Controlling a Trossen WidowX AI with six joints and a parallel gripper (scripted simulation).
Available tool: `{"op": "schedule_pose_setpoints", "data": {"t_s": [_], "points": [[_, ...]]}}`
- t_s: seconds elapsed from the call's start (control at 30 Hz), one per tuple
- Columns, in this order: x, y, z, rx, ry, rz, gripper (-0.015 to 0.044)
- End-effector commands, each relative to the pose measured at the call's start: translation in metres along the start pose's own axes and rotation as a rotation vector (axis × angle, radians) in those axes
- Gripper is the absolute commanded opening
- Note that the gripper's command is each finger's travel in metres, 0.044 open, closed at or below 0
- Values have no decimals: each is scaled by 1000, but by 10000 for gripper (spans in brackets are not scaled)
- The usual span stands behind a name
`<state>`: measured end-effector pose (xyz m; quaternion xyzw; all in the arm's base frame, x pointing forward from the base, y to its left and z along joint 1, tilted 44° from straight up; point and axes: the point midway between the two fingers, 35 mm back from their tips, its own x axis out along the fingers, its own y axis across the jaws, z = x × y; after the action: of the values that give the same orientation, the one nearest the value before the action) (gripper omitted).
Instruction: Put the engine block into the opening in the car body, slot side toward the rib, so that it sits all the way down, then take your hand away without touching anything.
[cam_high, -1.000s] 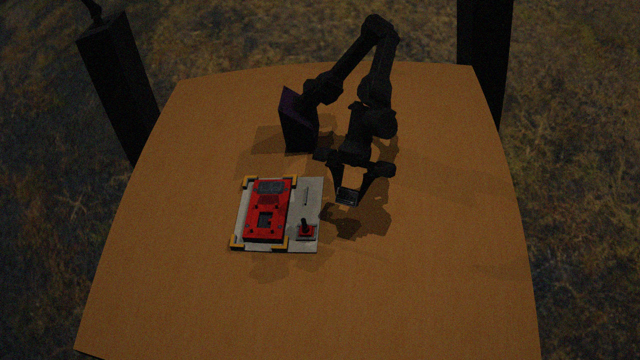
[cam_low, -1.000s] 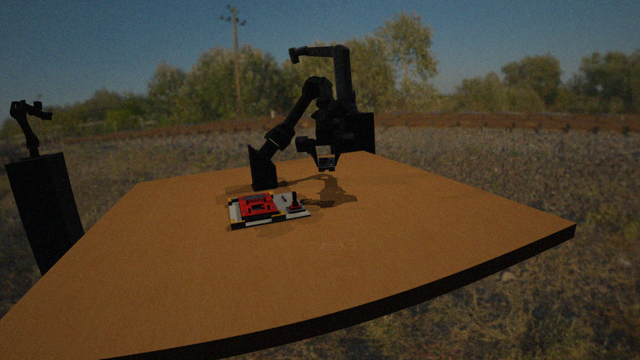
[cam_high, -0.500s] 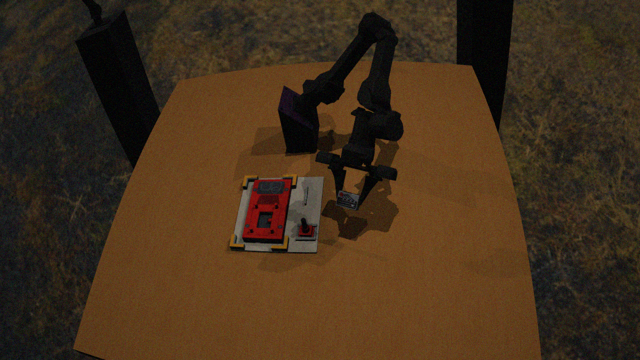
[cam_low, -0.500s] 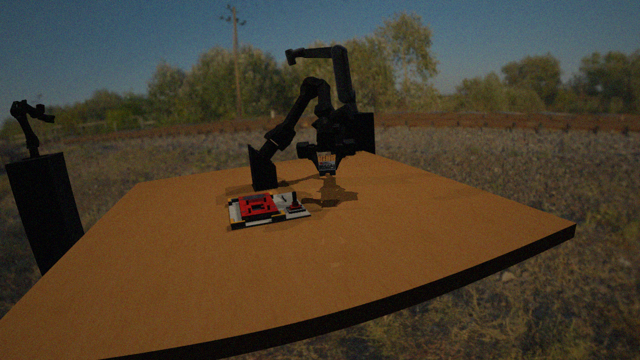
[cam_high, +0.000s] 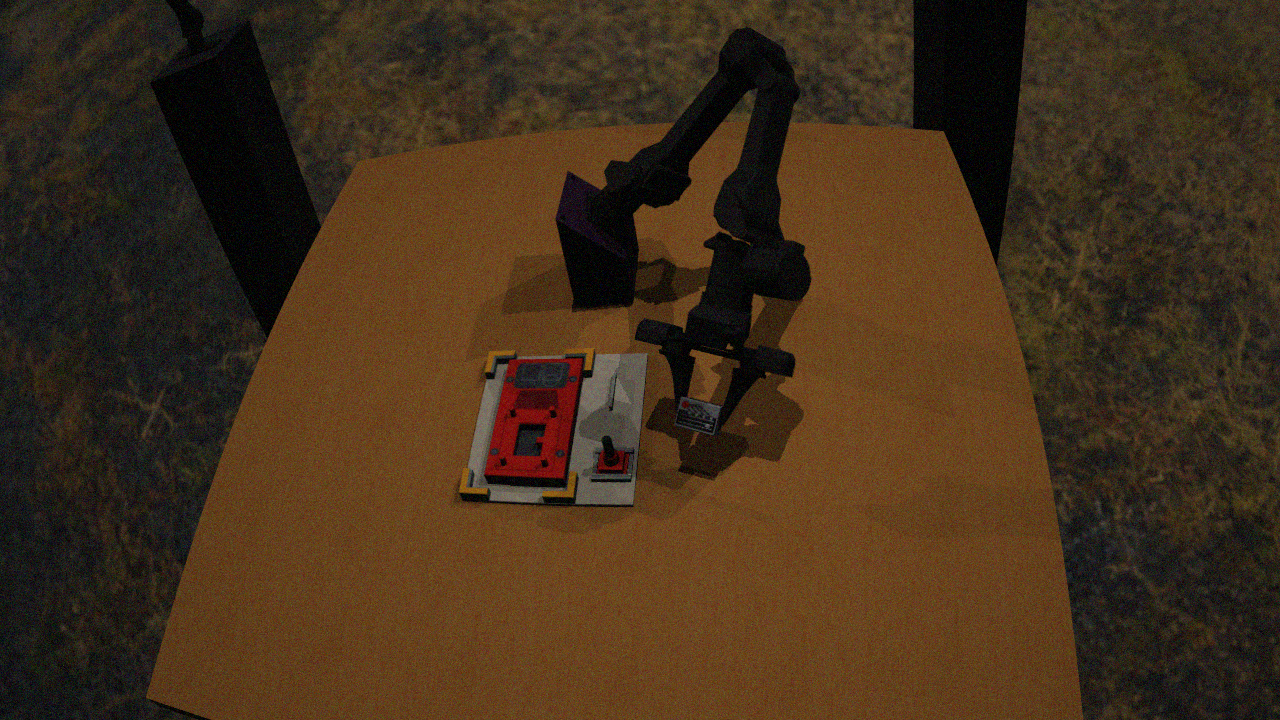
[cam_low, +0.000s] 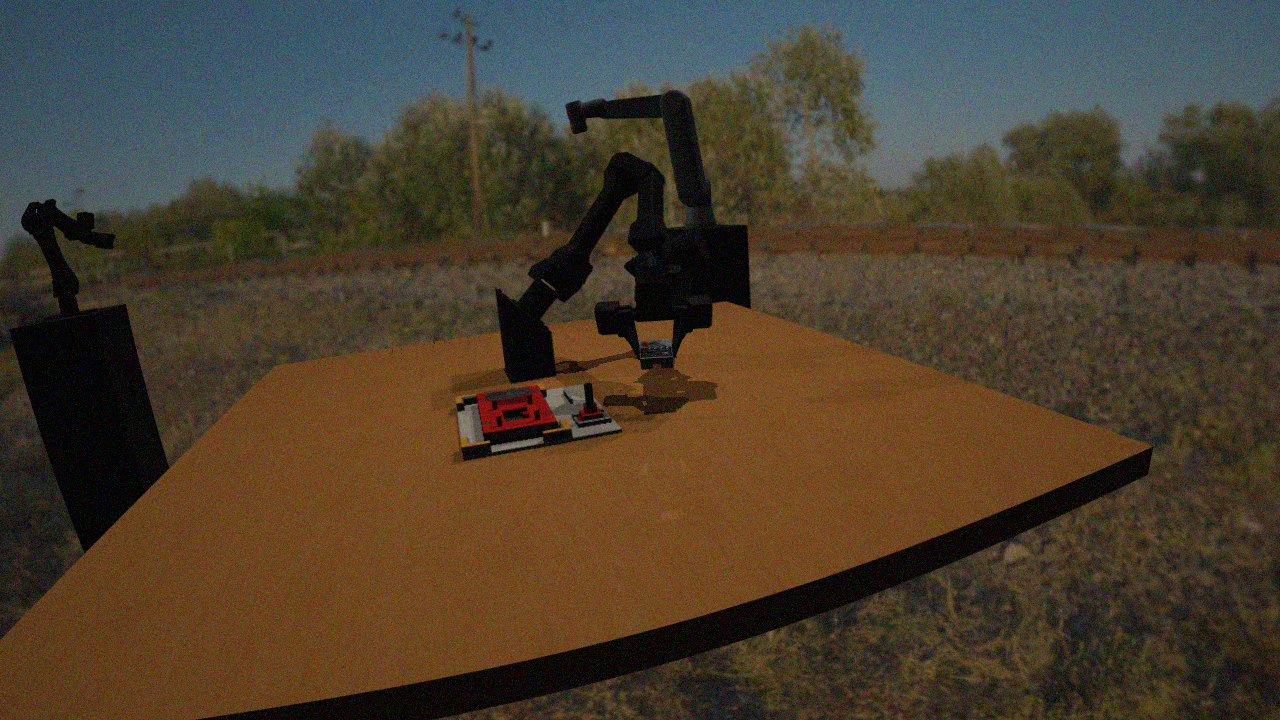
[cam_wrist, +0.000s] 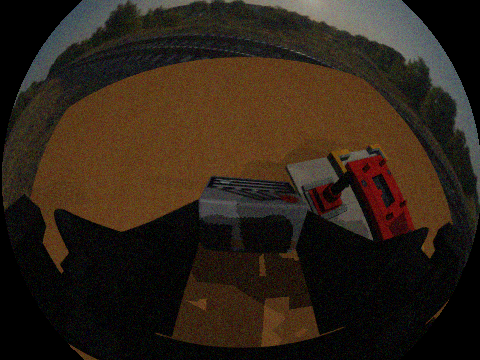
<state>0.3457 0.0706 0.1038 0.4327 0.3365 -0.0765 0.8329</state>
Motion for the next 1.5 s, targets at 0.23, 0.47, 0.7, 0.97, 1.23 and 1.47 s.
{"op": "schedule_pose_setpoints", "data": {"t_s": [0.23,0.47,0.7,0.97,1.23,1.47], "points": [[13,-2,-16,6,0,-6,0],[21,-3,-26,7,1,-6,0],[30,-3,-36,7,1,-6,0],[41,-3,-50,8,2,-6,0],[44,-2,-51,8,2,-6,0],[43,-2,-49,8,-13,-4,184]]}}
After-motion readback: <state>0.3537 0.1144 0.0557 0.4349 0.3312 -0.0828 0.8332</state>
